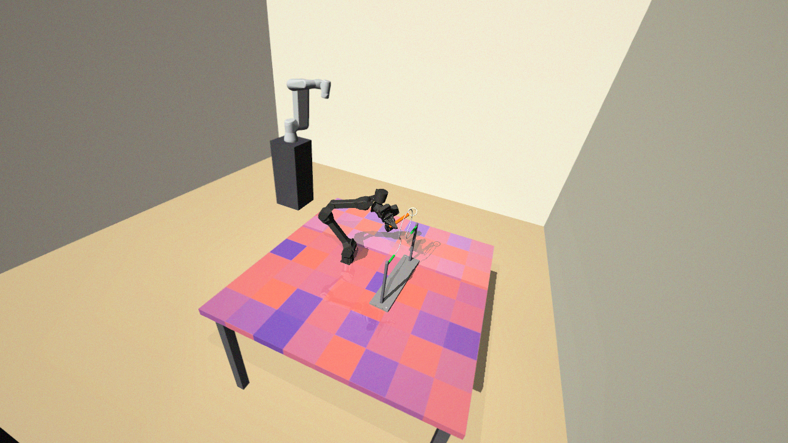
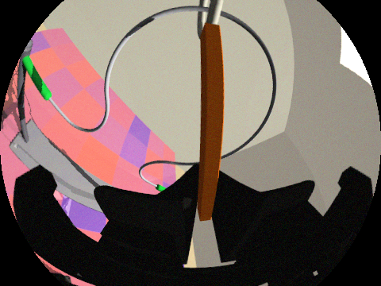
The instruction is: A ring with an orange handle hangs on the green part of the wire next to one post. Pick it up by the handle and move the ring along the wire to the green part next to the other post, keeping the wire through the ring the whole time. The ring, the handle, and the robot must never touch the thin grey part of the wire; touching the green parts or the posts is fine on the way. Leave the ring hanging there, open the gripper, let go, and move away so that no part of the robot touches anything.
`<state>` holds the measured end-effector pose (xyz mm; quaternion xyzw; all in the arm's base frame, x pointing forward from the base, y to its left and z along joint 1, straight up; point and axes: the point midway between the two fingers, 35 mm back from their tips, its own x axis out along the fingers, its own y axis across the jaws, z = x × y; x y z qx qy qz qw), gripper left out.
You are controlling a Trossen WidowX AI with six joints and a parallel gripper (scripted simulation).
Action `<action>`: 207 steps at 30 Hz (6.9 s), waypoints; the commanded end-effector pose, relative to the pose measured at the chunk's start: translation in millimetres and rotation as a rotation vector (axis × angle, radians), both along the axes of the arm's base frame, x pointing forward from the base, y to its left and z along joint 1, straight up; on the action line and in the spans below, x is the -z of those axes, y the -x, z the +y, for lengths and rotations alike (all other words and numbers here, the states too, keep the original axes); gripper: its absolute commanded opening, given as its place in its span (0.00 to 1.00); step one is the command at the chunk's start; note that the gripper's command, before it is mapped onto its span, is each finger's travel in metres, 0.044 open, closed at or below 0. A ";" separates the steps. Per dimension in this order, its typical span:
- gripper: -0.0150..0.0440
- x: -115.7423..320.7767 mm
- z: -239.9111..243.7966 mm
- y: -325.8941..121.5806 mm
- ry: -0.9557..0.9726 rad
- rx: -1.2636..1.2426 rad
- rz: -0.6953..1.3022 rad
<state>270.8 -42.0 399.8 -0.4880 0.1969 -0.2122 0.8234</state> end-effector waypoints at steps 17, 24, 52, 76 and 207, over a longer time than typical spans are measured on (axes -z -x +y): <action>0.00 -4.1 -3.3 1.7 0.250 0.008 0.019; 0.00 -6.3 -4.0 1.8 0.338 0.010 0.025; 0.00 -15.3 -4.4 2.0 0.690 0.018 0.048; 0.00 -22.7 -2.2 2.0 0.991 0.026 0.068; 0.00 224.8 72.5 -17.3 -0.848 -0.056 -0.115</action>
